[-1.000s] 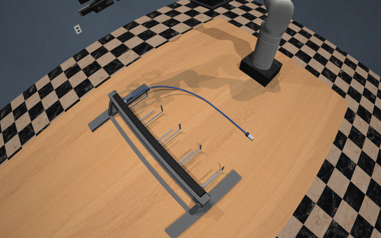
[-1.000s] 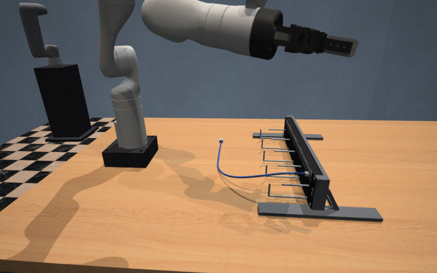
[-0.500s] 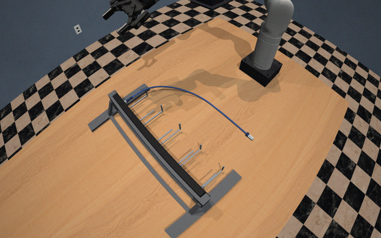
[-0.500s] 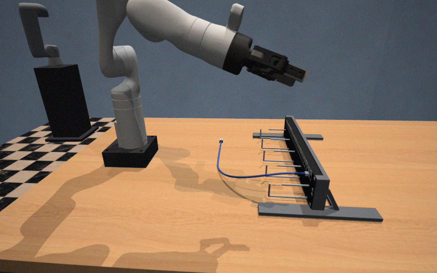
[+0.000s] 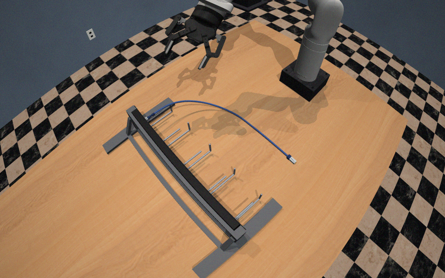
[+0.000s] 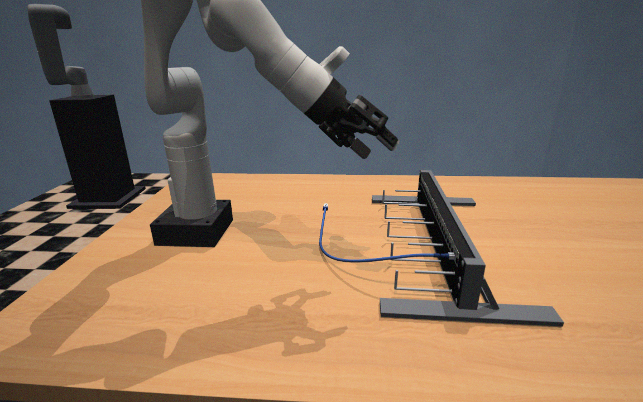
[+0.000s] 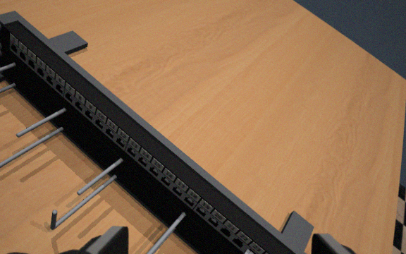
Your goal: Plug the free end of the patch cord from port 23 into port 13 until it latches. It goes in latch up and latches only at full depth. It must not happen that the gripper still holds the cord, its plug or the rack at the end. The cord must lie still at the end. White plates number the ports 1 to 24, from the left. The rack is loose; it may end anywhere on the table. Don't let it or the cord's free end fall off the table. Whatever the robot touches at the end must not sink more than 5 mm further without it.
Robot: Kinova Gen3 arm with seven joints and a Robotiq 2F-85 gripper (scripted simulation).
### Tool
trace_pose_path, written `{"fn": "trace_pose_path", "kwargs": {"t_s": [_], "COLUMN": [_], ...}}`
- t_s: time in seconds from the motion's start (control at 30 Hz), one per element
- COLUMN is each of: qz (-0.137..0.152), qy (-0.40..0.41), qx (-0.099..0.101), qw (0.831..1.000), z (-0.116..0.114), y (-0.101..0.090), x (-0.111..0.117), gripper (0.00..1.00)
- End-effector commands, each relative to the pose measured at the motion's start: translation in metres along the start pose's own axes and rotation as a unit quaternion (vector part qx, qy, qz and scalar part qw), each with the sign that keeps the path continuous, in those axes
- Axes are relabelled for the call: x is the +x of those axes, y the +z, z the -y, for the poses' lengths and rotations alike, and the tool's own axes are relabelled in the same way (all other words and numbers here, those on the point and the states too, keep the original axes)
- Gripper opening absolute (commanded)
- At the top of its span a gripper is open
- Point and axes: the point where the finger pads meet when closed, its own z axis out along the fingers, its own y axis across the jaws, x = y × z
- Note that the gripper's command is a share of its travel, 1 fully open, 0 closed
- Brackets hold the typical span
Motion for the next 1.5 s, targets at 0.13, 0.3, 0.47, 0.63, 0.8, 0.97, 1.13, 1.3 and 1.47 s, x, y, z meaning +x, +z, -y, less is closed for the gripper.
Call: {"fn": "trace_pose_path", "kwargs": {"t_s": [0.13,0.3,0.47,0.63,0.8,0.97,1.13,1.3,1.47], "qz": [0.051,0.07,0.096,0.092,0.097,0.096,0.096,0.097,0.097], "qy": [-0.102,-0.138,-0.175,-0.178,-0.186,-0.187,-0.187,-0.187,-0.186], "qx": [0.086,0.114,0.146,0.153,0.161,0.161,0.161,0.161,0.161], "qw": [0.99,0.981,0.969,0.968,0.964,0.964,0.964,0.964,0.964], "z": [0.085,0.112,0.146,0.152,0.16,0.16,0.16,0.161,0.161], "y": [0.011,0.016,0.022,0.022,0.023,0.023,0.023,0.023,0.022], "x": [0.013,0.014,0.012,0.016,0.016,0.017,0.017,0.016,0.016], "gripper": [1.0,1.0,1.0,1.0,1.0,1.0,1.0,1.0,1.0]}}
